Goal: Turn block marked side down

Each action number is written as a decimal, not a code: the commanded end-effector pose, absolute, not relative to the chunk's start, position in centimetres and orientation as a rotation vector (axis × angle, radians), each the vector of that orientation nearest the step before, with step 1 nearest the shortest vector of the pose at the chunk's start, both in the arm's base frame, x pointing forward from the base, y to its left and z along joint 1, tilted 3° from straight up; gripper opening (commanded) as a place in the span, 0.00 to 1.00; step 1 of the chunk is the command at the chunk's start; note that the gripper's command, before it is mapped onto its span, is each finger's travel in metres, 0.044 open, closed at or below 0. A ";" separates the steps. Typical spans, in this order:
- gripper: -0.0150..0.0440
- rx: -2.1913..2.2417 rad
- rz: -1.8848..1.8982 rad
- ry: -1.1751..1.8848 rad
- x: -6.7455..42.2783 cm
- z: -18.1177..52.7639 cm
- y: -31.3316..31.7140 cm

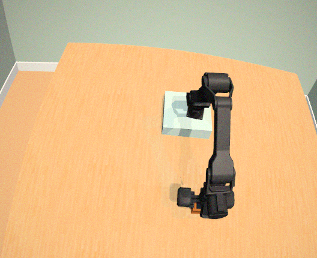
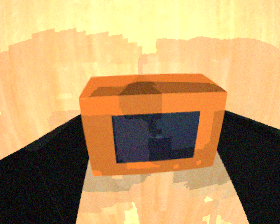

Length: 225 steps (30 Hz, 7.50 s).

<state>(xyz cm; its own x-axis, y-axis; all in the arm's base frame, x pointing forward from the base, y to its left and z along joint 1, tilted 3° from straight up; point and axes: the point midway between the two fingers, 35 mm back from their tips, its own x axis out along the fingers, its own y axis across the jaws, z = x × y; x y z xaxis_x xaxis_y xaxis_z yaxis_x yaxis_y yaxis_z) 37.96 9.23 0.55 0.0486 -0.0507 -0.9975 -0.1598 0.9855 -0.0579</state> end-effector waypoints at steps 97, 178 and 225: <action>0.25 -0.099 0.154 0.483 37.9 -0.9 9.3; 1.00 -0.099 0.154 0.544 38.5 0.1 9.7; 1.00 -0.166 0.103 1.385 38.3 9.0 10.0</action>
